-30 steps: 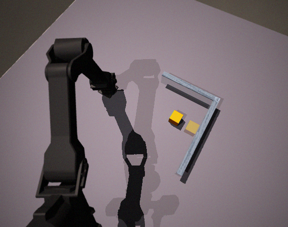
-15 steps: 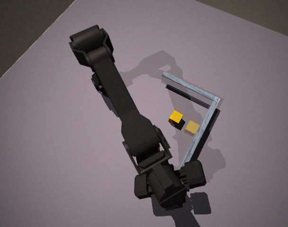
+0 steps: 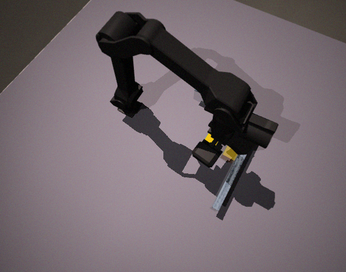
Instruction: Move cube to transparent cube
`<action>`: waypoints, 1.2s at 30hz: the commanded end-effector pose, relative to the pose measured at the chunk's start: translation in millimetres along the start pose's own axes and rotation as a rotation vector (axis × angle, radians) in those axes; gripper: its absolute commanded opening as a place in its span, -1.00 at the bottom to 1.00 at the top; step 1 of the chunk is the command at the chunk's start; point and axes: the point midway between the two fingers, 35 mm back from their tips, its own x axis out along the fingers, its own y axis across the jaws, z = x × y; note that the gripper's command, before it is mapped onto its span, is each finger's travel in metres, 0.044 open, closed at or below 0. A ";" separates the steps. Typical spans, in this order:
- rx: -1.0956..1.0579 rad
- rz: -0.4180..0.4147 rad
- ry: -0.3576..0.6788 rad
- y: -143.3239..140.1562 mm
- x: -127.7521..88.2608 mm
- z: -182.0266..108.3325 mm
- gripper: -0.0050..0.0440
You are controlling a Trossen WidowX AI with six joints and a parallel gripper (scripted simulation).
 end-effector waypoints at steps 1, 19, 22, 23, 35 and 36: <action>-0.085 -0.028 0.042 9.2 -6.1 -17.9 0.35; -0.099 -0.032 0.051 10.5 8.9 -21.2 0.35; -0.099 -0.032 0.051 10.4 13.8 -21.1 0.35; -0.099 -0.032 0.051 10.4 15.5 -21.1 0.35; -0.099 -0.032 0.051 9.9 31.9 -21.4 0.35; -0.099 -0.032 0.051 9.9 33.5 -21.5 0.35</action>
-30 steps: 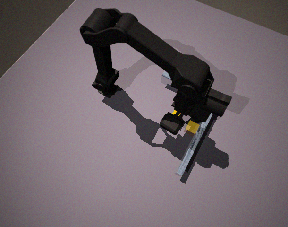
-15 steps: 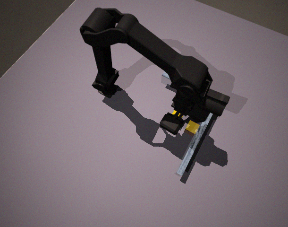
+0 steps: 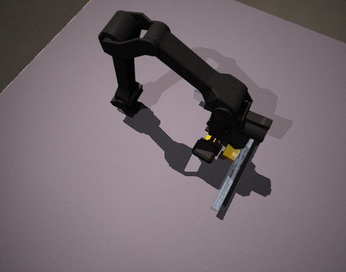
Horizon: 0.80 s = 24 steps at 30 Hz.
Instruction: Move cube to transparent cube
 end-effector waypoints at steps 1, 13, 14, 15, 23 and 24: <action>-0.004 -0.004 0.004 -0.5 6.7 -2.0 0.35; -0.004 -0.004 0.004 -0.7 24.7 -2.9 0.35; -0.004 -0.004 0.004 -0.7 24.7 -2.9 0.35; -0.004 -0.004 0.004 -0.7 26.4 -3.0 0.35; -0.004 -0.004 0.004 -0.7 28.8 -3.3 0.25; -0.004 -0.004 0.004 -0.7 28.8 -3.3 0.22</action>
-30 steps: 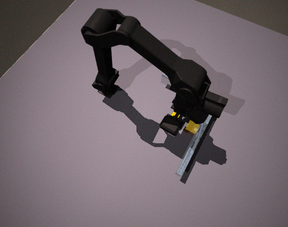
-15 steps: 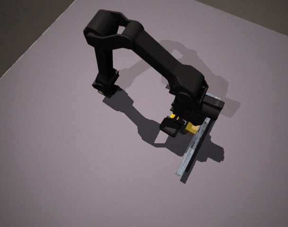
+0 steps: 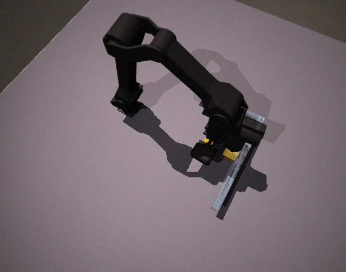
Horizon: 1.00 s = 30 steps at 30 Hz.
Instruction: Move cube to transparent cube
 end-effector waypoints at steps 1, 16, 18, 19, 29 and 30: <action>-0.003 -0.002 -0.009 -0.3 -1.3 0.6 0.19; -0.003 -0.002 -0.009 -0.3 -1.3 0.6 -0.16; -0.003 -0.002 -0.009 -0.3 -2.3 0.8 -0.36; -0.003 -0.002 -0.009 -0.2 -5.5 1.6 -0.45; -0.003 -0.001 -0.016 0.7 -91.3 8.3 -0.80; -0.003 -0.001 -0.016 0.6 -102.0 7.2 -0.80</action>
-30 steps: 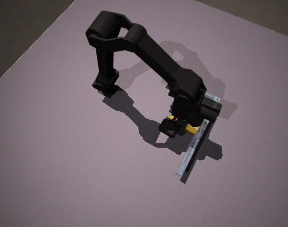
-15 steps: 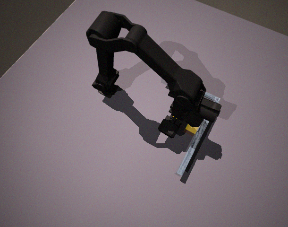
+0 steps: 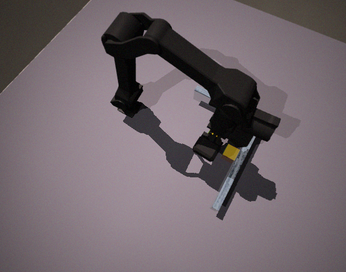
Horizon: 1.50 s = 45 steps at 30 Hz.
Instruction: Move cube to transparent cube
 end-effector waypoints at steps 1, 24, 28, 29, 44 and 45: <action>-0.003 0.004 -0.062 -0.1 -57.4 0.1 -0.80; -0.037 0.003 -0.062 -4.6 -37.4 61.8 -0.80; -0.037 0.003 -0.062 -4.6 -37.4 61.8 -0.80; -0.037 0.003 -0.062 -4.6 -37.4 61.8 -0.80; -0.037 0.003 -0.062 -4.6 -37.4 61.8 -0.80; -0.037 0.003 -0.062 -4.6 -37.4 61.8 -0.80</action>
